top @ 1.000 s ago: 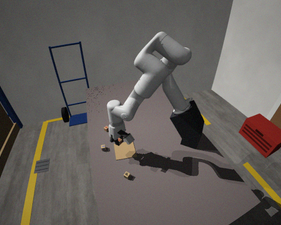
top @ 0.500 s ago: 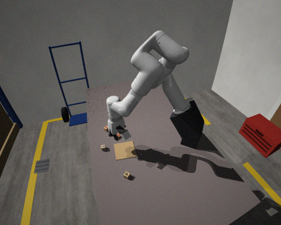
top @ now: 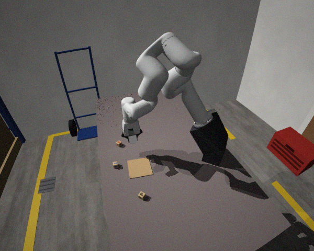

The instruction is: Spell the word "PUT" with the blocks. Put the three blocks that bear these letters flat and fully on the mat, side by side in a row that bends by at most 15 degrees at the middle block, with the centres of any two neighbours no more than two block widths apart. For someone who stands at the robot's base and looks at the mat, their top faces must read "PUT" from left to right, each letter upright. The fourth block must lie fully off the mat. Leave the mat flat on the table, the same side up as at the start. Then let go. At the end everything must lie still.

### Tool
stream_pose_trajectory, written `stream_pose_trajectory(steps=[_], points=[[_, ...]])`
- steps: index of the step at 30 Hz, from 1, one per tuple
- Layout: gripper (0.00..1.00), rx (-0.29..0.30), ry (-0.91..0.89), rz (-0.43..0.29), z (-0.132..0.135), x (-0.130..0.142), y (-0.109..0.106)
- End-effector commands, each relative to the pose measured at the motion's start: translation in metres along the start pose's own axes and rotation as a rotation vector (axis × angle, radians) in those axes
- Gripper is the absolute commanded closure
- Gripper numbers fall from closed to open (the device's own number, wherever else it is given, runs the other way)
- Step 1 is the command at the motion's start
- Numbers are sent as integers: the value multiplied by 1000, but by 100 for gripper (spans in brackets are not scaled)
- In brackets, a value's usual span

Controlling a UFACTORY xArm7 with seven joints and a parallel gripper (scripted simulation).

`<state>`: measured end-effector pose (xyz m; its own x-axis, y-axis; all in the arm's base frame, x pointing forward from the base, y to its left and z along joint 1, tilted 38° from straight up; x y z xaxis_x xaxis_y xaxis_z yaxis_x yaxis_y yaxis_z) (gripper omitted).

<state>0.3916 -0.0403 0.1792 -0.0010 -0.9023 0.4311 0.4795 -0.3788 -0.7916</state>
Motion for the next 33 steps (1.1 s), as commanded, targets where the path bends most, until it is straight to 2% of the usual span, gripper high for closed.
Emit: stream_pose_trajectory(steps=[1,12,21,33], points=[[73,4,3,2,1,0,-1],[73,3,3,3,1,0,1],[73,1,3,5,2,0,17],[73,1,3,6,2,-1,73]])
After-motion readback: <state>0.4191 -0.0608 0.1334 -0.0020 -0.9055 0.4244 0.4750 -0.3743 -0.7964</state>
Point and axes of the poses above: the point where the finger pads meet when closed, its own y axis out along the fingers, its own z axis across the jaws, x = y × z, the point moved 7 cm from there along -y, back along the fingers, and after that the axes turned 1 degree about y, right-handed, at the moved point
